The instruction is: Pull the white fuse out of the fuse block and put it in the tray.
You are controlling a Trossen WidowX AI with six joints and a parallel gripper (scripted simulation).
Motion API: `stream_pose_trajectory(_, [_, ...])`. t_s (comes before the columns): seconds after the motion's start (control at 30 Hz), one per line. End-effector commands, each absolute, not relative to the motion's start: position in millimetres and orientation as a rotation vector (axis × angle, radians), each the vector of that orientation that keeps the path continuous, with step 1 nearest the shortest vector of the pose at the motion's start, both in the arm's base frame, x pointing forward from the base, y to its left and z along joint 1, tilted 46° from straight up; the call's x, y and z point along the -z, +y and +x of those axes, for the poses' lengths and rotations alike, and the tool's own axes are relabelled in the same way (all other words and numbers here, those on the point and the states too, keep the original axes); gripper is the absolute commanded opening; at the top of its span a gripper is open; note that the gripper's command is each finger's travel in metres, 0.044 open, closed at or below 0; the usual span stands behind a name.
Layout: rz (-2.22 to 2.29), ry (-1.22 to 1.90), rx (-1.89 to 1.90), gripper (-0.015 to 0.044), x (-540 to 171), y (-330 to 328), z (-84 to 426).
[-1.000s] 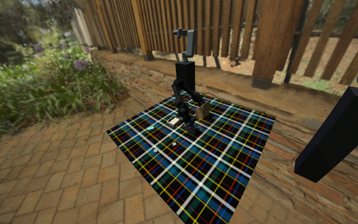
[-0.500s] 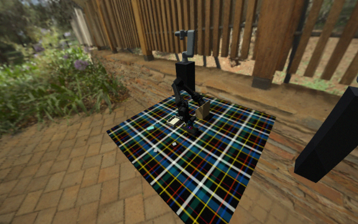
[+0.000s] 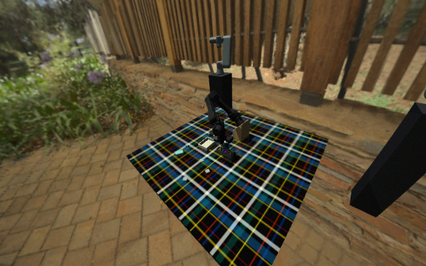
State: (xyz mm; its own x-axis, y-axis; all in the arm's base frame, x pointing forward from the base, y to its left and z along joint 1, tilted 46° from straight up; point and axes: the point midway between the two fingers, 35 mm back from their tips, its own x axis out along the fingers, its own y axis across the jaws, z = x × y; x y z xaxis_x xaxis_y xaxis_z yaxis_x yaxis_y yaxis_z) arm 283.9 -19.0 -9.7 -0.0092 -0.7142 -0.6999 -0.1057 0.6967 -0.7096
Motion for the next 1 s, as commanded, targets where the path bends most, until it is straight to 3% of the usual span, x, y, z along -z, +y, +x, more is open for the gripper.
stream_pose_trajectory(0.0, [-0.689, 1.525, 0.553, 0.0000, 6.4, -15.8, 285.6])
stream_pose_trajectory(0.97, [-0.694, 1.524, 0.559, 0.0000, -120.9, -140.6, 276.0])
